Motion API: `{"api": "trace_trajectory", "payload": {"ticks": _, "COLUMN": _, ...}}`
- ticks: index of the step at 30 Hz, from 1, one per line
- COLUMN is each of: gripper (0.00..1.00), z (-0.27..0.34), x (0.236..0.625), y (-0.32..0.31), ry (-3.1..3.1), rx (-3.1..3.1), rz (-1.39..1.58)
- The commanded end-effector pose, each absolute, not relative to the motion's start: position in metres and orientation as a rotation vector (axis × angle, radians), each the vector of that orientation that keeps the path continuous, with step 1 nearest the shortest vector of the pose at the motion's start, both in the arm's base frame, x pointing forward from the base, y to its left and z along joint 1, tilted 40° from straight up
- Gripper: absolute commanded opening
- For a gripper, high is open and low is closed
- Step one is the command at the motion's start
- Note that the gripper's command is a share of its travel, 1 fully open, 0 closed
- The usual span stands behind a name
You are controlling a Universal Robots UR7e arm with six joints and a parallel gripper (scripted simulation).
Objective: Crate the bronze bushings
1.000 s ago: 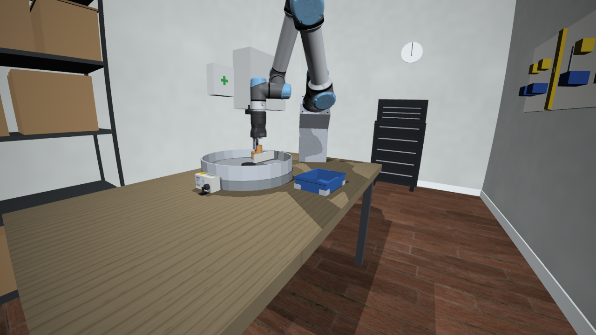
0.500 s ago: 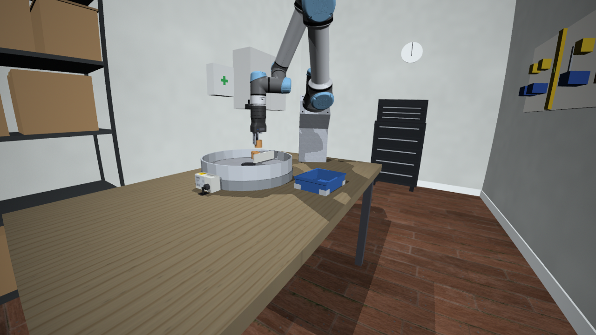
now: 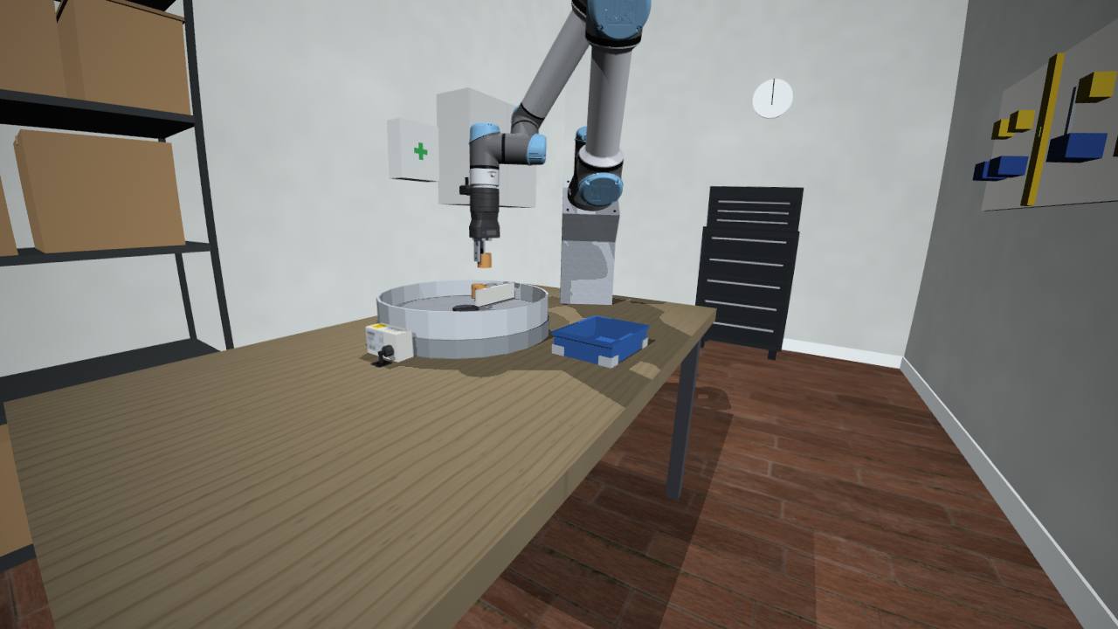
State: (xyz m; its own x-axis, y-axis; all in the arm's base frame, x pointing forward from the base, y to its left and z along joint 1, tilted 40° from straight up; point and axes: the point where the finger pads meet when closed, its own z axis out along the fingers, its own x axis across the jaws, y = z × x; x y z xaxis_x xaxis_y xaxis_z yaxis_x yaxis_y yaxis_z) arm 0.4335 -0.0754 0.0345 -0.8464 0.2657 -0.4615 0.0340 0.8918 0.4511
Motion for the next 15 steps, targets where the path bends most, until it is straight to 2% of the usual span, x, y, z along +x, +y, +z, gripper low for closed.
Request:
{"api": "trace_trajectory", "payload": {"ticks": 1, "gripper": 0.00, "z": 0.035, "x": 0.433, "y": -0.076, "ry": 2.528, "rx": 0.216, "rz": 0.592}}
{"api": "trace_trajectory", "payload": {"ticks": 4, "gripper": 0.00, "z": 0.035, "x": 0.433, "y": -0.076, "ry": 2.528, "rx": 0.216, "rz": 0.592}}
{"api": "trace_trajectory", "payload": {"ticks": 9, "gripper": 0.00, "z": 0.053, "x": 0.421, "y": -0.021, "ry": 2.528, "rx": 0.216, "rz": 0.591}}
{"api": "trace_trajectory", "payload": {"ticks": 15, "gripper": 0.00, "z": 0.053, "x": 0.421, "y": -0.021, "ry": 2.528, "rx": 0.216, "rz": 0.591}}
